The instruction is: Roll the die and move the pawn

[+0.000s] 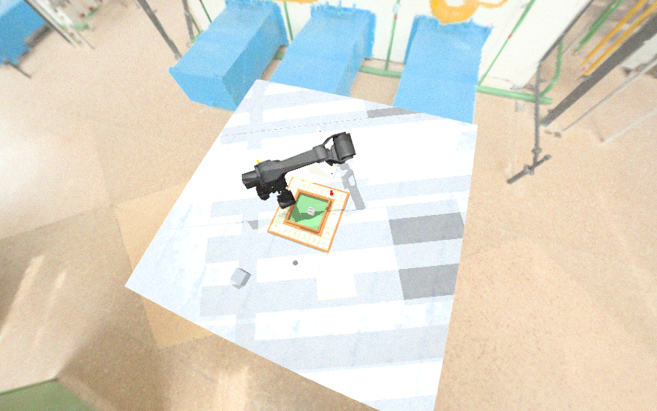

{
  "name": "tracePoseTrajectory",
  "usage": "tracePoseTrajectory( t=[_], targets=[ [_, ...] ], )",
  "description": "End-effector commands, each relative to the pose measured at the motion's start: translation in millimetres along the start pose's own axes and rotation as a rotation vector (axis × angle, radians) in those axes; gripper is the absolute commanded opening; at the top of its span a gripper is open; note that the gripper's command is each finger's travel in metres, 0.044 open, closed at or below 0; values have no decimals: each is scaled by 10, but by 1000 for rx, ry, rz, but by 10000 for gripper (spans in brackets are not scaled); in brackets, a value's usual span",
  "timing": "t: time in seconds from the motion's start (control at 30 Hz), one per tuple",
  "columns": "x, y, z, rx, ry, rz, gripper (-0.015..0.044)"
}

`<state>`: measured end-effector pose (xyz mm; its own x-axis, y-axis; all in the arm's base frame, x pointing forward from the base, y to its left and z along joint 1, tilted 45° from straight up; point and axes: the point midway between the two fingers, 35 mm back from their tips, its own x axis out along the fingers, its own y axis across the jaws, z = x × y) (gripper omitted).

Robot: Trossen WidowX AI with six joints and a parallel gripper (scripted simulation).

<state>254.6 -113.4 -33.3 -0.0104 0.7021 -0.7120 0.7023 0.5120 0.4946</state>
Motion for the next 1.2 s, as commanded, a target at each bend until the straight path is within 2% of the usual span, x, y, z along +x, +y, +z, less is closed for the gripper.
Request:
tracePoseTrajectory(
  t=[0.0, 0.1, 1.17],
  targets=[
    [12, -22, 27, -19, -4, -3, 200],
    [139, -21, 27, -19, -3, -2, 200],
    [563, -23, 26, -20, -3, -1, 200]
  ],
)
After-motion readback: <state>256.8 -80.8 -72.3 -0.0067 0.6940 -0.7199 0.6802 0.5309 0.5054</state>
